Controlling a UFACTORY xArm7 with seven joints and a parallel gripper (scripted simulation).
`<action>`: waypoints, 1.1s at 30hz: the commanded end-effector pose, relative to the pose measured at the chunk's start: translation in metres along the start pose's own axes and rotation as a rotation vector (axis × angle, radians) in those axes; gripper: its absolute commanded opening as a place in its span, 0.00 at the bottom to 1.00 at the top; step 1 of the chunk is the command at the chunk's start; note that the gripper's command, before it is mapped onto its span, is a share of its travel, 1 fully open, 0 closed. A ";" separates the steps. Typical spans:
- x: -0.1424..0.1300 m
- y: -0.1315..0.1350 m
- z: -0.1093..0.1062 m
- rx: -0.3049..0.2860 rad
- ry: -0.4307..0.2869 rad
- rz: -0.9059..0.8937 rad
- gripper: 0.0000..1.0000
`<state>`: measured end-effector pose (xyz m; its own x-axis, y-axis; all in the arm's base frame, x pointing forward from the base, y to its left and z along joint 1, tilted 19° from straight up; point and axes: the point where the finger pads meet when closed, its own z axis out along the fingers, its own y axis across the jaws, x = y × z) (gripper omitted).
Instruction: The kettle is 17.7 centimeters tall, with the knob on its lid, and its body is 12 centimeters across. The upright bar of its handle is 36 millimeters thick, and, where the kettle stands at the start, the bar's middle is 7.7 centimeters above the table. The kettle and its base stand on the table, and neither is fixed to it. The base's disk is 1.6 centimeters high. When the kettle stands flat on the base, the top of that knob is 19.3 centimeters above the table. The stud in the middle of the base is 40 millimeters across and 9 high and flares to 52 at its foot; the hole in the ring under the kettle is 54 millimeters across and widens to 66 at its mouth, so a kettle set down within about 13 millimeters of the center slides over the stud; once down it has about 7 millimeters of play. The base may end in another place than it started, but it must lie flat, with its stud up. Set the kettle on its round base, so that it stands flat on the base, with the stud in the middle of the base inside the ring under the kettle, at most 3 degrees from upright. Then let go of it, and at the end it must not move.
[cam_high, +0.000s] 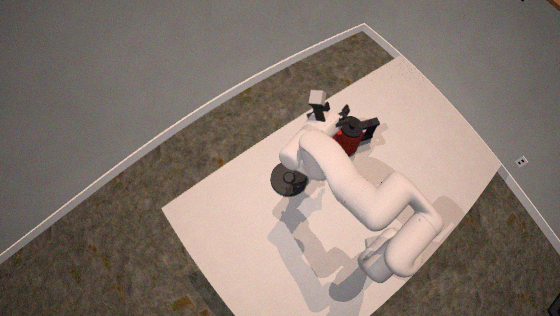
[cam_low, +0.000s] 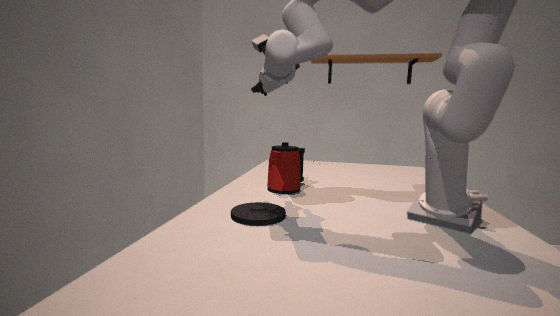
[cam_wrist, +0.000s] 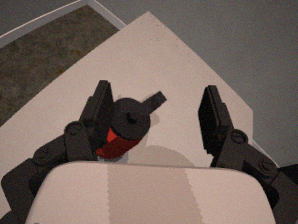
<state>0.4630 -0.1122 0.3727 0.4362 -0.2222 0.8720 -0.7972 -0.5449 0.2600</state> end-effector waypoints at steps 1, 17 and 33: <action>-0.009 0.025 0.007 -0.042 -0.077 0.055 0.81; -0.082 0.114 0.013 -0.190 -0.485 0.333 0.81; -0.143 0.147 -0.016 -0.224 -0.837 0.568 0.81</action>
<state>0.2875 -0.1526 0.2962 0.0942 -0.9091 0.4057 -0.9953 -0.0759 0.0609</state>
